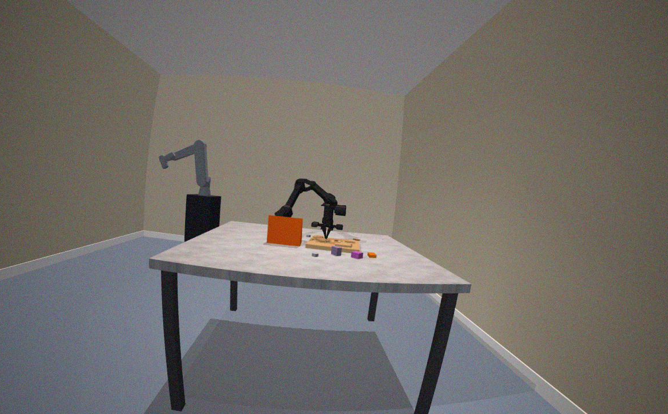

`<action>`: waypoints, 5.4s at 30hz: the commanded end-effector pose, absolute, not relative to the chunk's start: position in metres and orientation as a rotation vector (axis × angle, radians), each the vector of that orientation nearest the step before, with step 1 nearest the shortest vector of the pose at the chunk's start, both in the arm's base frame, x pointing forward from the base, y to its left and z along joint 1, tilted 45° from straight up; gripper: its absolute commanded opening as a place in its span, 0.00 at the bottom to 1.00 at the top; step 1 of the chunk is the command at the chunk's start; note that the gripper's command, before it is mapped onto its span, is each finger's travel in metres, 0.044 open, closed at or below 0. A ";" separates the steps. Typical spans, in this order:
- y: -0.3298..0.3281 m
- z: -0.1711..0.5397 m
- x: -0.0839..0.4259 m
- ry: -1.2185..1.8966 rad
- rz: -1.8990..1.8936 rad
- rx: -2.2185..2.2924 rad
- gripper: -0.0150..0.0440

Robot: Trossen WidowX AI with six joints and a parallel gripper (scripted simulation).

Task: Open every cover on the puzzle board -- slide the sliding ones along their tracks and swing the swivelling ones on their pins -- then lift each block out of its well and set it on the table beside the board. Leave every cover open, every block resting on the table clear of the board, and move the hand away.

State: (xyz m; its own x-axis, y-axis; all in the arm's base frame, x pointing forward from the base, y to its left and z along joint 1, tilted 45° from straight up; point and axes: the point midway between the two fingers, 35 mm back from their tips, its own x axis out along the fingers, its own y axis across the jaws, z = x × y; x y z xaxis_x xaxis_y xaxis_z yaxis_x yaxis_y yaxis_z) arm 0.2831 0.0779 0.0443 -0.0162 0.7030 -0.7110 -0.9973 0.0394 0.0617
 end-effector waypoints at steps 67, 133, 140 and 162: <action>0.051 0.018 0.214 0.681 1.469 -0.554 0.25; -0.040 0.018 0.299 1.222 1.016 0.126 0.25; -0.060 -0.003 0.327 1.382 0.805 0.382 0.25; -0.082 -0.030 0.352 1.524 0.556 0.654 0.25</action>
